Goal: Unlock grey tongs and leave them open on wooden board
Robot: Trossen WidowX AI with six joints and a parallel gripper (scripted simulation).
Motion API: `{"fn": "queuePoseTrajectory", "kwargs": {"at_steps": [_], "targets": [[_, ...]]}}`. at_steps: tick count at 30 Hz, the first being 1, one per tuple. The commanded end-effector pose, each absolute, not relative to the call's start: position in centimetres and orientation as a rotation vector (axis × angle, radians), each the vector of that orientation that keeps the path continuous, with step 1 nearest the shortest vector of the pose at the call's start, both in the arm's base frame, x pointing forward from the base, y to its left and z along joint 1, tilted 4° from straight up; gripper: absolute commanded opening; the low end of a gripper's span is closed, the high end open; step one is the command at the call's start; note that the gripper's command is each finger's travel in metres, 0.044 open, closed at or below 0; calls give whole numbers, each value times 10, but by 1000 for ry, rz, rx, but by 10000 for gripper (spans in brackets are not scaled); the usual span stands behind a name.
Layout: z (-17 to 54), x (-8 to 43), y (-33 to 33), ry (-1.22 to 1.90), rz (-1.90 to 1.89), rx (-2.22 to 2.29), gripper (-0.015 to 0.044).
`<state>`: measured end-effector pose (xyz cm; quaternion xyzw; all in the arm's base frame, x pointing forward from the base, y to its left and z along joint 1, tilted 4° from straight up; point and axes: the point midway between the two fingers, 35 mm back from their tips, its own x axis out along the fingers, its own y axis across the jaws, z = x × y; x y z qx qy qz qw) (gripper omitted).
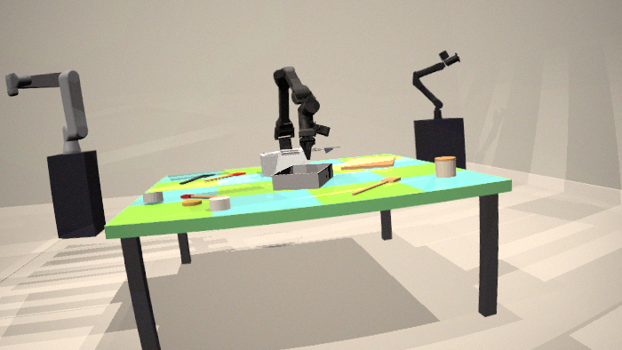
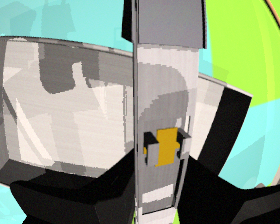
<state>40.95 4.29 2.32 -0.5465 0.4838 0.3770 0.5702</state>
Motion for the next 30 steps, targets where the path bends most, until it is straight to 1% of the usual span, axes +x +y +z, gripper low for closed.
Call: {"fn": "queuePoseTrajectory", "kwargs": {"at_steps": [1,15,26,30], "targets": [[27,412,42,1175,923,-1246,-150],[30,405,40,1306,1055,-1140,-150],[28,402,41,1312,1067,-1145,-150],[29,401,53,1300,1087,-1162,-150]]}}
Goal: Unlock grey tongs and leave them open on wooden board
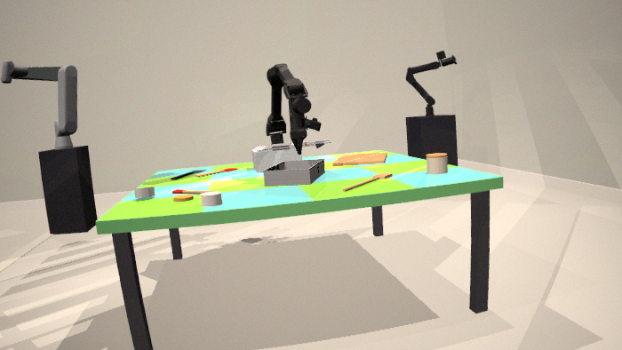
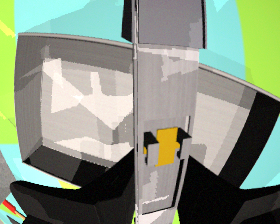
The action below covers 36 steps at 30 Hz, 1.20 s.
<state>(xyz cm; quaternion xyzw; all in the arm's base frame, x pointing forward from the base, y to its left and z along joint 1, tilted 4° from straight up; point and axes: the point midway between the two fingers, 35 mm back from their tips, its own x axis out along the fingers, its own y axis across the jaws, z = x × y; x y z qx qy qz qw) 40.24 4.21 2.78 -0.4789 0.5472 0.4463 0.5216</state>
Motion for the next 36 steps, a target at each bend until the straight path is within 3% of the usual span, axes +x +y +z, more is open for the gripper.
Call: {"fn": "queuePoseTrajectory", "kwargs": {"at_steps": [1,20,36], "targets": [[29,401,59,1295,1097,-1170,-150],[37,365,186,1148,1310,-1355,-150],[43,301,282,1016,1494,-1519,-150]]}}
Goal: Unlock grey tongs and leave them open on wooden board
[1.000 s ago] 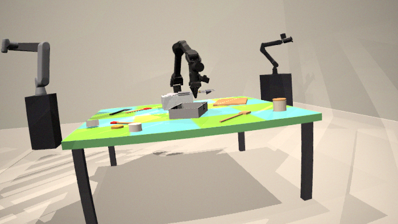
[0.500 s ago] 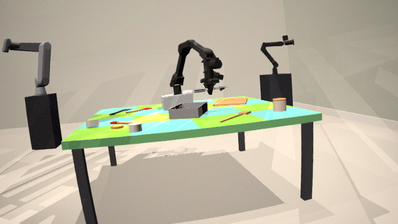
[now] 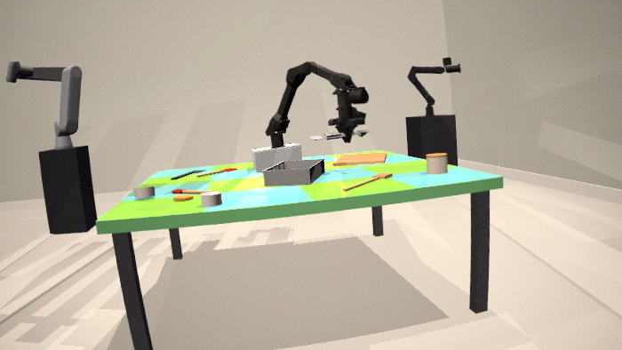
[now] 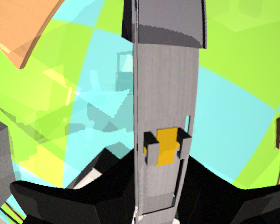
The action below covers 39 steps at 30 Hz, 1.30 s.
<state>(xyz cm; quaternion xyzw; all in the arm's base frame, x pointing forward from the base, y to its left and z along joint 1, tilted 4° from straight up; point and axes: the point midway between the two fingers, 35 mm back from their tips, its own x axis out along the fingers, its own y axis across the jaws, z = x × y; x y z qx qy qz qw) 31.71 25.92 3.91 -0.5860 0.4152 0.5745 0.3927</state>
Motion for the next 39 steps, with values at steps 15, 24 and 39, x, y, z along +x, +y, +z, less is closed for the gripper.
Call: {"fn": "queuePoseTrajectory", "kwargs": {"at_steps": [15,24,39], "targets": [[47,258,325,936,1591,-1607,-150],[47,211,358,855,1672,-1681,-150],[48,110,402,679,1838,-1821,-150]]}}
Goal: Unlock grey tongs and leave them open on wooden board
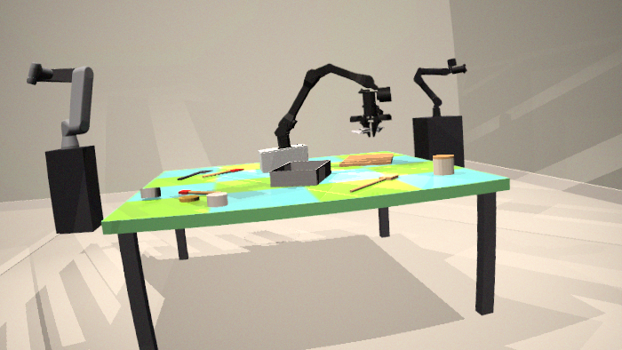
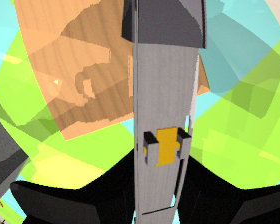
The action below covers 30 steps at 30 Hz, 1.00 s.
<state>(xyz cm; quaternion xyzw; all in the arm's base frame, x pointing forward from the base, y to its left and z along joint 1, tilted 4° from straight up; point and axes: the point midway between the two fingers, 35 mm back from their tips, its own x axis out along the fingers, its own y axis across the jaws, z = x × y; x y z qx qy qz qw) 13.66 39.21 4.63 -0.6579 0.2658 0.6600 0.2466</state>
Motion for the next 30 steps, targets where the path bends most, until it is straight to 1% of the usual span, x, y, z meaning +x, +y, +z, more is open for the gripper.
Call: {"fn": "queuePoseTrajectory", "kwargs": {"at_steps": [1,20,30], "targets": [[49,103,404,666,1849,-1830,-150],[50,-34,419,419,2051,-1991,-150],[51,-39,418,416,2092,-1962,-150]]}}
